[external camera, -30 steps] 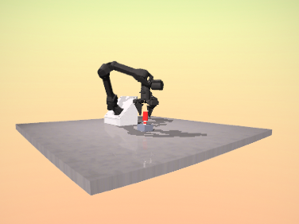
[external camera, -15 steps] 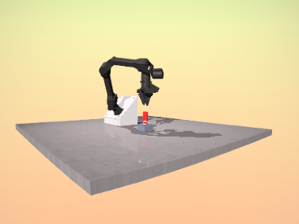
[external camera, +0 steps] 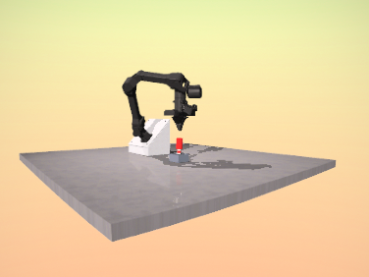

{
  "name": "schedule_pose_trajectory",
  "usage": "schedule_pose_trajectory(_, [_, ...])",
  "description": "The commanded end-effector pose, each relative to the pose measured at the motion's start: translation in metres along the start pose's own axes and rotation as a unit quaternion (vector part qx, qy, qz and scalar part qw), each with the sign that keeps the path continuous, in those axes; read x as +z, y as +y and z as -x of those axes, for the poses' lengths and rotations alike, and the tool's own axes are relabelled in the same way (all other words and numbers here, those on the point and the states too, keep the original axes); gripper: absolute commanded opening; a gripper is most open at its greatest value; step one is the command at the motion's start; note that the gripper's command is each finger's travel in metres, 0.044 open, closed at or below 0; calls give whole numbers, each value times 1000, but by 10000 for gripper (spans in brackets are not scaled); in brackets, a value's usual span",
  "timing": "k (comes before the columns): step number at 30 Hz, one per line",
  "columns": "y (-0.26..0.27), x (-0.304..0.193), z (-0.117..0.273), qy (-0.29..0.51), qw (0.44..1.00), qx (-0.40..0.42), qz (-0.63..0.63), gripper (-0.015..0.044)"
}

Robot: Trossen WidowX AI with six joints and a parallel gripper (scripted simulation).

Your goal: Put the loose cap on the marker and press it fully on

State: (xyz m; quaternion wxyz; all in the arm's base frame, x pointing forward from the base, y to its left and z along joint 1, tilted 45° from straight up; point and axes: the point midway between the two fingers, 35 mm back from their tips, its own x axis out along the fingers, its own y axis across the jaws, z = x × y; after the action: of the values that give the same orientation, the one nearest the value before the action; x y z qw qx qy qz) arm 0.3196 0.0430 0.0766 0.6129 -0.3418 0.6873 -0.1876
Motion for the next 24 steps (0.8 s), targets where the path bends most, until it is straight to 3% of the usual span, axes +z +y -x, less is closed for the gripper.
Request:
schedule_pose_trajectory(1, [1,-2,-3,1,991,-2,-132,0])
schedule_pose_trajectory(24, [1,-2,-23,1,991,-2,-132,0])
